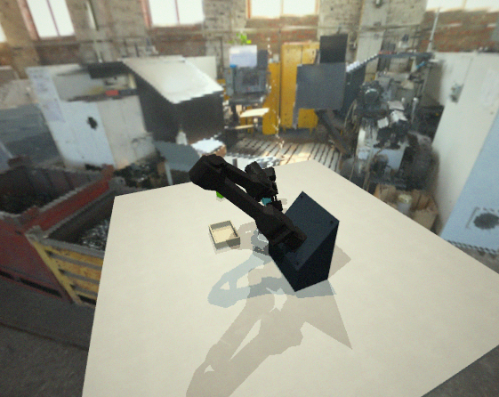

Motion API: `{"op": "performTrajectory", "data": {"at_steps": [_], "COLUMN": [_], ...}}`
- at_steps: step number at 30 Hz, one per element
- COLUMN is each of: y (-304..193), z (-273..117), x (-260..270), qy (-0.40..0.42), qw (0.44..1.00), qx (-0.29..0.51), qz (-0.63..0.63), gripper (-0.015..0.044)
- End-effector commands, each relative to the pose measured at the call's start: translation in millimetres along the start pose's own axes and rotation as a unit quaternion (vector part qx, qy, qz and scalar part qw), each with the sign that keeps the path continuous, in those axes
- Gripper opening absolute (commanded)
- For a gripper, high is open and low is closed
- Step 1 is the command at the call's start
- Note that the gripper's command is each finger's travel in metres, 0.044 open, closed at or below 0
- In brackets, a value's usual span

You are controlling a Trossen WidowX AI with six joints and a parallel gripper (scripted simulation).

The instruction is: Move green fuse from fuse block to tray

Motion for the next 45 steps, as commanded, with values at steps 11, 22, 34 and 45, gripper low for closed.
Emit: {"op": "performTrajectory", "data": {"at_steps": [11,22,34,45], "y": [1.5,16.1,17.1,19.4], "z": [28.1,20.6,21.2,27.2], "x": [12.9,4.9,4.8,12.1], "qy": [0.309,0.448,0.448,0.448], "qw": [0.948,0.878,0.878,0.878], "qx": [-0.020,-0.058,-0.058,-0.058], "qz": [0.073,0.159,0.159,0.159], "gripper": [0.0111,0.0070,0.0070,0.0070]}}
Point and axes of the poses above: the point midway between the two fingers, 35 mm back from their tips, its own z axis out along the fingers, its own x axis across the jaws, y = z × x, the point moved 4 cm from there along -z, back along the fingers, and after that the axes turned 3 degrees about z, right-handed, at the moved point
